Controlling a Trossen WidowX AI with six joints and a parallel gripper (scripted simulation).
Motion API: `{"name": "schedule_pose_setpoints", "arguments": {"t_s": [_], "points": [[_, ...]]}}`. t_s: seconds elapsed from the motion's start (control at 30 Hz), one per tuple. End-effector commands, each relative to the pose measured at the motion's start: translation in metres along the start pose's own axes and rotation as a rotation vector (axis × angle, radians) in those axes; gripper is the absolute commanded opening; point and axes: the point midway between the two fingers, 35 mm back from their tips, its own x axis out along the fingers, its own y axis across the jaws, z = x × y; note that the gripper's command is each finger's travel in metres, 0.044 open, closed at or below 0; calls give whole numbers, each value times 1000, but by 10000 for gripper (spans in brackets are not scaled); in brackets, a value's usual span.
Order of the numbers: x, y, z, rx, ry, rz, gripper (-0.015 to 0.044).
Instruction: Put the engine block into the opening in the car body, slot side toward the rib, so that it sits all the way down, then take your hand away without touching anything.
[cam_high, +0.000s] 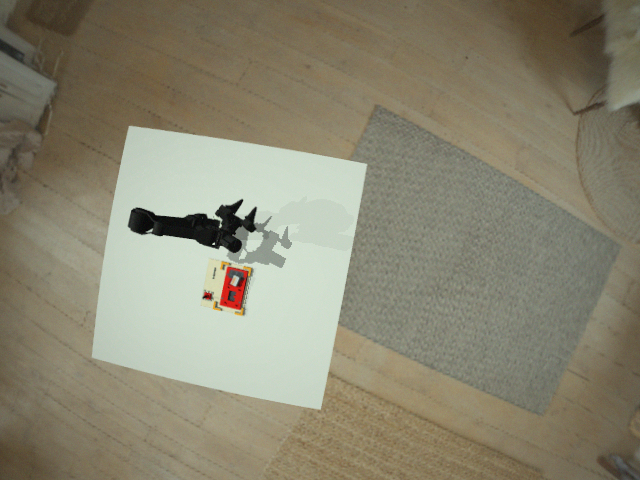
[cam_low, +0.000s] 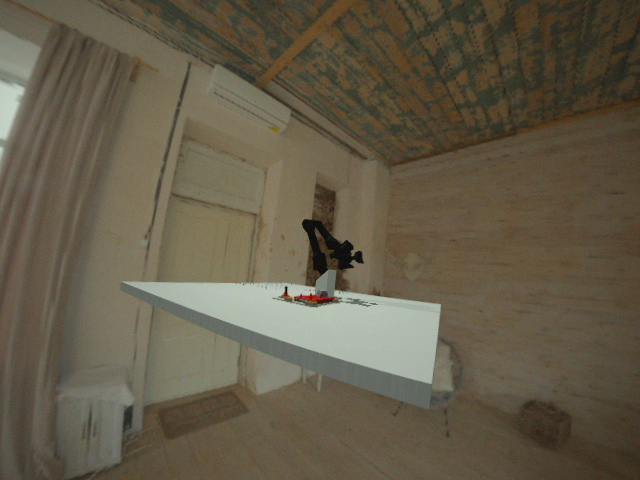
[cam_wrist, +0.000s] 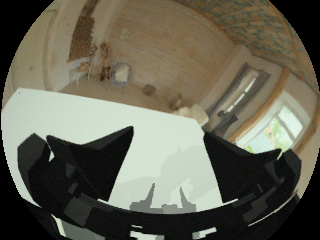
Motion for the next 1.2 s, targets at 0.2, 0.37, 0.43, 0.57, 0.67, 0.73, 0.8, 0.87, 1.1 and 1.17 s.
{"name": "schedule_pose_setpoints", "arguments": {"t_s": [0.2,0.37,0.43,0.57,0.67,0.73,0.8,0.87,1.1,1.17], "points": [[-4,-9,-6,147,43,-23,440],[-8,-18,-14,310,89,-53,440],[-10,-22,-17,376,106,-67,440],[-15,-29,-23,507,138,-97,440],[-18,-34,-27,605,161,-122,440],[-21,-37,-30,671,175,-139,440],[-23,-40,-33,737,189,-157,440],[-26,-43,-36,802,202,-176,440],[-36,-53,-47,1031,243,-249,440],[-39,-55,-50,1096,253,-272,440]]}}
